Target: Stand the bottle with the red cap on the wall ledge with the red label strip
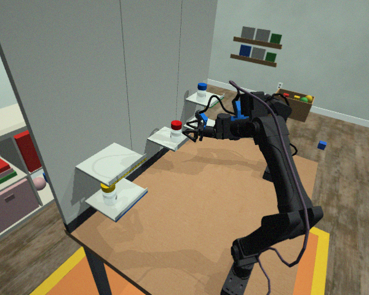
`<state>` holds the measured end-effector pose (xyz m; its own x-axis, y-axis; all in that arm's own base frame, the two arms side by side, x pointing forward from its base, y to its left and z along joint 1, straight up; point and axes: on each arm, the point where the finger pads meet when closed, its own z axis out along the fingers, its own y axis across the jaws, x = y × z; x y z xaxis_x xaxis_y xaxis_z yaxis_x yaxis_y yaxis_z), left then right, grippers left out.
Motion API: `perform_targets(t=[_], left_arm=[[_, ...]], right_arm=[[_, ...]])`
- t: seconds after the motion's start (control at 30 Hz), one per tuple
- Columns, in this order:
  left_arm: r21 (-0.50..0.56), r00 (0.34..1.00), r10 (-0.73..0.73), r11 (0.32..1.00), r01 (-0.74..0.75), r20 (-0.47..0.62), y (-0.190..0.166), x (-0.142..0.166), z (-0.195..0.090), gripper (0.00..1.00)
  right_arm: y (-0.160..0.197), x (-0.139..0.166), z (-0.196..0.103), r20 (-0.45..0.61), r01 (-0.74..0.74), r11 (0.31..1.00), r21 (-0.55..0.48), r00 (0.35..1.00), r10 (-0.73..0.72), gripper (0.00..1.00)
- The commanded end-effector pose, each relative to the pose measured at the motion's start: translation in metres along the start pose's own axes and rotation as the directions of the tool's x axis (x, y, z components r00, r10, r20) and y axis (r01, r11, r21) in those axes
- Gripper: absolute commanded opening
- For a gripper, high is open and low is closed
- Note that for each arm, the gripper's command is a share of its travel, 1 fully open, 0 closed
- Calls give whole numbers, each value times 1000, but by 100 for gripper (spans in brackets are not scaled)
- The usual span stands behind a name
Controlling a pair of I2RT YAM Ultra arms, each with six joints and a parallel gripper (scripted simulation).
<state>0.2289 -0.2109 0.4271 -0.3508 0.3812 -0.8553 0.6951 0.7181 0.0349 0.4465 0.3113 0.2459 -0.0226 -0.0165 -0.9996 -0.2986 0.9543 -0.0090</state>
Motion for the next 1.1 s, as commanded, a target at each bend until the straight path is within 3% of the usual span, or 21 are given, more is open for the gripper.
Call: perform_targets(t=[0.0,1.07], left_arm=[[0,1000,0,1000,0,14,-1,-4,-5,89],[0,1000,0,1000,0,14,-1,-4,-5,89]], right_arm=[[-1,-22,10,29,-10,1000,0,1000,10,94],[-1,-28,52,30,-11,1000,0,999,11,94]])
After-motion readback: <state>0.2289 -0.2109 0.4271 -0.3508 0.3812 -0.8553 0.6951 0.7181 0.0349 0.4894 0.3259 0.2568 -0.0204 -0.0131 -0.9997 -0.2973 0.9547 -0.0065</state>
